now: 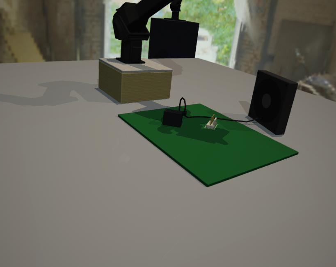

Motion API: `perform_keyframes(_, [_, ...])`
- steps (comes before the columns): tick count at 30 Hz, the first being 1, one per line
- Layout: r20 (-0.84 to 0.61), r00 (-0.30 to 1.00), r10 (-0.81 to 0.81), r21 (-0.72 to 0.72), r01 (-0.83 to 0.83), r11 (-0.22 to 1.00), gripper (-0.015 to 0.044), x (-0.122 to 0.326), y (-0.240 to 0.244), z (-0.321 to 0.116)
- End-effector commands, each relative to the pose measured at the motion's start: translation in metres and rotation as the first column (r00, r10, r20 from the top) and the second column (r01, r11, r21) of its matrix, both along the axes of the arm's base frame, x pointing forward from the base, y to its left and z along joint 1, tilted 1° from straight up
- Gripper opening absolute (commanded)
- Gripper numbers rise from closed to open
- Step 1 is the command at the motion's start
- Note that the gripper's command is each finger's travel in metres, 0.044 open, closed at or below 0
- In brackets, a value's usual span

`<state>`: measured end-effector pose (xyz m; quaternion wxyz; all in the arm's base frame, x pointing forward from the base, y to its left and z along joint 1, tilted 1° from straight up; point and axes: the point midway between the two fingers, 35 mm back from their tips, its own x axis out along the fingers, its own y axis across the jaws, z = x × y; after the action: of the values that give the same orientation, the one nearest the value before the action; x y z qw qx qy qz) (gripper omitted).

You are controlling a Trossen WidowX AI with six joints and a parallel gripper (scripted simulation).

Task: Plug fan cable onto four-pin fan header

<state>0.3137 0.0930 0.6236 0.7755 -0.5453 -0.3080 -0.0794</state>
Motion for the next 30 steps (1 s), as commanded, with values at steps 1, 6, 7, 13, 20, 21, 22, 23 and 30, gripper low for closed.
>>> perform_keyframes(1, [0.0, 1.0, 0.0, 0.0, 0.0, 1.0, 0.0191, 0.0, 0.0, 0.0])
perform_keyframes(6, [0.029, 1.0, 0.01, -0.005, -0.01, 1.0, 0.0322, -0.009, 0.004, 0.006])
perform_keyframes(7, [0.066, 0.998, 0.022, -0.011, -0.022, 1.0, 0.0349, -0.02, 0.008, 0.013])
perform_keyframes(13, [0.323, 0.942, 0.089, -0.022, -0.087, 0.996, 0.044, -0.105, 0.022, 0.058])
perform_keyframes(20, [0.525, 0.84, 0.137, 0.06, -0.197, 0.979, 0.044, -0.191, 0.002, 0.089])
perform_keyframes(21, [0.551, 0.824, 0.133, 0.067, -0.202, 0.977, 0.044, -0.201, -0.002, 0.092])
perform_keyframes(22, [0.577, 0.807, 0.127, 0.074, -0.207, 0.975, 0.044, -0.211, -0.007, 0.095])
perform_keyframes(23, [0.601, 0.79, 0.12, 0.083, -0.212, 0.974, 0.044, -0.221, -0.012, 0.098])
perform_keyframes(30, [0.758, 0.651, -0.017, 0.194, -0.201, 0.96, 0.044, -0.29, -0.069, 0.106])
